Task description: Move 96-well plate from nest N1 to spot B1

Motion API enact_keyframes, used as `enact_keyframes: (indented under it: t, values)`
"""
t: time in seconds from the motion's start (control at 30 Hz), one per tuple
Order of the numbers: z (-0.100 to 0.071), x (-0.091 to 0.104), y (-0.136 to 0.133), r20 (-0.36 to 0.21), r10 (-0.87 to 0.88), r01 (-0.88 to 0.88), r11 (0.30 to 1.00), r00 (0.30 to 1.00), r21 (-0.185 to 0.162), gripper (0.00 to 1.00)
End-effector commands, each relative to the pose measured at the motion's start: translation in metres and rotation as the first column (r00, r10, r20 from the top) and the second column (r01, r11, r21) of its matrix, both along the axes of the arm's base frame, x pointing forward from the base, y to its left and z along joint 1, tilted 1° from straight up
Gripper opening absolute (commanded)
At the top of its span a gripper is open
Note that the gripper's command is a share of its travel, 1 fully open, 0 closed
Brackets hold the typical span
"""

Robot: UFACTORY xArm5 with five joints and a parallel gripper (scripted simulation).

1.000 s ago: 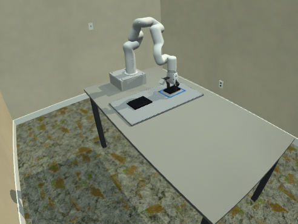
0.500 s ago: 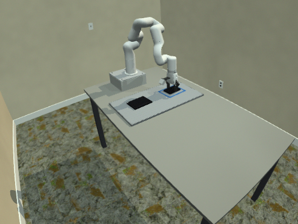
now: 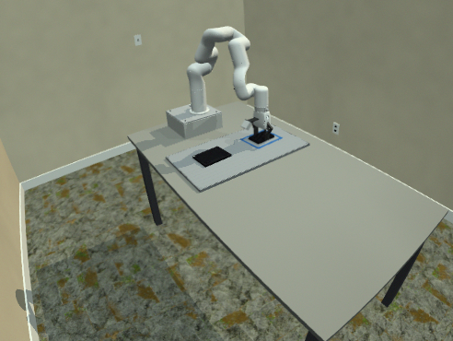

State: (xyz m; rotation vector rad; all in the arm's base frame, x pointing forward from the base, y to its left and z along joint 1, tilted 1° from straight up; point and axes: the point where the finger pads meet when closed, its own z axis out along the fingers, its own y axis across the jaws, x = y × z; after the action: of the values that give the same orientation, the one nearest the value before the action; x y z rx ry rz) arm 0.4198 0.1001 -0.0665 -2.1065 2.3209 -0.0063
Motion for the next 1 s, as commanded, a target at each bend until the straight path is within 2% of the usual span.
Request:
enact_keyframes:
  t: [0.0,0.3,0.33,0.97]
  values:
    - [0.0003,0.0013,0.0003,0.003,0.0,0.0,1.0,1.0,0.001,0.0]
    - [-0.001,0.0013,0.0003,0.003,0.0,0.0,1.0,1.0,0.001,0.0]
    - [-0.0017,0.0013,0.0003,0.003,0.0,0.0,1.0,1.0,0.001,1.0]
    - [-0.0017,0.0013,0.0003,0.003,0.0,0.0,1.0,1.0,0.001,1.0]
